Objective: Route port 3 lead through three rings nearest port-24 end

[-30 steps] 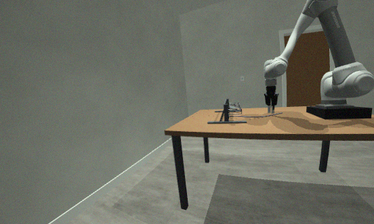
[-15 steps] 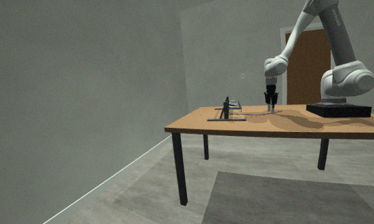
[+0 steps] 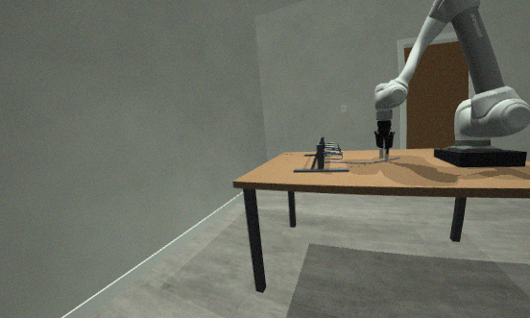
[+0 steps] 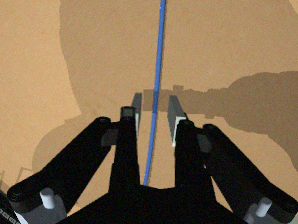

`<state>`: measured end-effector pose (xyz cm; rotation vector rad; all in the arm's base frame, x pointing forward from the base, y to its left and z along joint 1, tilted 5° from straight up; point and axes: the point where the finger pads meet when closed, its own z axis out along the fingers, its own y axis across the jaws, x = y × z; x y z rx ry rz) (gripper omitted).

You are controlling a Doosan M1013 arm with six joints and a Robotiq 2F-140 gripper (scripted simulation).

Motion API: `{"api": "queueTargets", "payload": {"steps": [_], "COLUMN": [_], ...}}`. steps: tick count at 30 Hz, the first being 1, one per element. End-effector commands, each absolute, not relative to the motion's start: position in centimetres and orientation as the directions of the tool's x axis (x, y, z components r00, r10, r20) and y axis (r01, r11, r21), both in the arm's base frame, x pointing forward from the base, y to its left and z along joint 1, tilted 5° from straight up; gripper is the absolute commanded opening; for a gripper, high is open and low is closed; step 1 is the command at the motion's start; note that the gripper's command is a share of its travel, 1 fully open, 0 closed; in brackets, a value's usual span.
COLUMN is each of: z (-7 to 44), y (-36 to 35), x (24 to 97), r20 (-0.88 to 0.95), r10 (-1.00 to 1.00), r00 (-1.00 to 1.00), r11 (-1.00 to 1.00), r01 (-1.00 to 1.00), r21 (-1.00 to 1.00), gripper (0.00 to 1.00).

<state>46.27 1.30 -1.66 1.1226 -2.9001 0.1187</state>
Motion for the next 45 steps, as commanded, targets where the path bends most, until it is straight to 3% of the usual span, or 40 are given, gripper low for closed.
{"api": "queueTargets", "payload": {"steps": [1, 45], "z": [-1.94, -1.92], "y": [0.99, 0.71], "x": [45.86, 45.43], "r20": [0.061, 0.061], "r10": [-0.669, -0.669], "r00": [-0.74, -0.74], "r11": [0.738, 0.738], "r01": [-0.672, -0.672], "r21": [-0.059, -0.059], "gripper": [0.2, 0.2]}}
